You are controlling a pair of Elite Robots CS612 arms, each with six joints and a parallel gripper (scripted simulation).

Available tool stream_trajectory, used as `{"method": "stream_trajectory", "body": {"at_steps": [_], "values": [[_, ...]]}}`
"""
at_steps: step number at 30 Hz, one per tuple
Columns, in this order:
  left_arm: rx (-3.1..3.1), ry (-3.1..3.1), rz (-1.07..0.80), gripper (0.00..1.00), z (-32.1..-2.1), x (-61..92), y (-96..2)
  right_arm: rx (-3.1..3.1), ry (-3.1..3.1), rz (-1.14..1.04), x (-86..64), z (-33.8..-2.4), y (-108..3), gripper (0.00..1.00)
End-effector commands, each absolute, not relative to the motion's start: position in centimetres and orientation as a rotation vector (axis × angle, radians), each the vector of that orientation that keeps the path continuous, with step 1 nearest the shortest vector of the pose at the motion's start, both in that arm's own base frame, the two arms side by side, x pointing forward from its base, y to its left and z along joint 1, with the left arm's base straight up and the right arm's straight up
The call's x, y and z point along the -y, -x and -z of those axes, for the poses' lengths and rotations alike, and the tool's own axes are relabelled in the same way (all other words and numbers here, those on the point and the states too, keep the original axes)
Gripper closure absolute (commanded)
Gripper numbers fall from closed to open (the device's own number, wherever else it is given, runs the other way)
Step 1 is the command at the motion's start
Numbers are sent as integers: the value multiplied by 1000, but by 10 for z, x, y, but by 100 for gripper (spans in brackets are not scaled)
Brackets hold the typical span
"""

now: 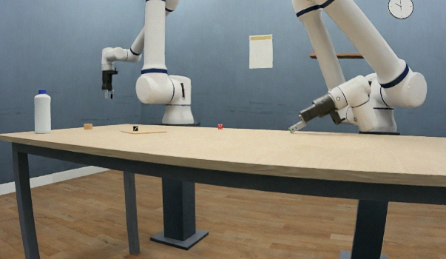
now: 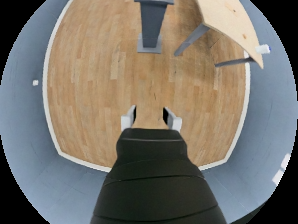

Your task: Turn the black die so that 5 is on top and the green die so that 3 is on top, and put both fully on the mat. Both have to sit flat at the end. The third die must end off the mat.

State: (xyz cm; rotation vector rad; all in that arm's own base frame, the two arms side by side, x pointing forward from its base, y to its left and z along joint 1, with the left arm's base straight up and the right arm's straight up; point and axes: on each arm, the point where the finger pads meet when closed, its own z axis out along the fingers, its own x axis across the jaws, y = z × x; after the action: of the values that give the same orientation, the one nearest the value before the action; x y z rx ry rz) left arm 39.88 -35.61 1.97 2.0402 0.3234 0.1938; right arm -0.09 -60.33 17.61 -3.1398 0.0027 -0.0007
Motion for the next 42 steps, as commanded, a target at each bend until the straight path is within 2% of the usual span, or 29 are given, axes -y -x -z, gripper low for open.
{"method": "stream_trajectory", "body": {"at_steps": [1, 2, 3, 7, 8, 10, 11, 42], "values": [[-323, -2040, -194, 48, -20, 356, -399, -3, 3141, 0, 604, -177, 1, 0], [-323, -2040, -194, 48, -20, 356, -399, -3, 3141, 0, 604, -177, 1, 0], [-323, -2040, -194, 42, -20, 356, -399, -3, 3141, 0, 604, -177, 1, 0], [-323, -2040, -194, 42, -20, 356, -399, -3, 3141, 0, 604, -177, 1, 0], [-323, -2040, -194, 36, -20, 356, -399, -3, 3141, 0, 604, -177, 1, 0], [-323, -2040, -194, 36, -20, 356, -399, -3, 3141, 0, 604, -177, 1, 0], [-323, -2040, -194, 30, -20, 356, -399, -3, 3141, 0, 604, -177, 1, 0], [-323, -2040, -194, 30, -20, 356, -399, -3, 3141, 0, 604, -177, 1, 0]]}}
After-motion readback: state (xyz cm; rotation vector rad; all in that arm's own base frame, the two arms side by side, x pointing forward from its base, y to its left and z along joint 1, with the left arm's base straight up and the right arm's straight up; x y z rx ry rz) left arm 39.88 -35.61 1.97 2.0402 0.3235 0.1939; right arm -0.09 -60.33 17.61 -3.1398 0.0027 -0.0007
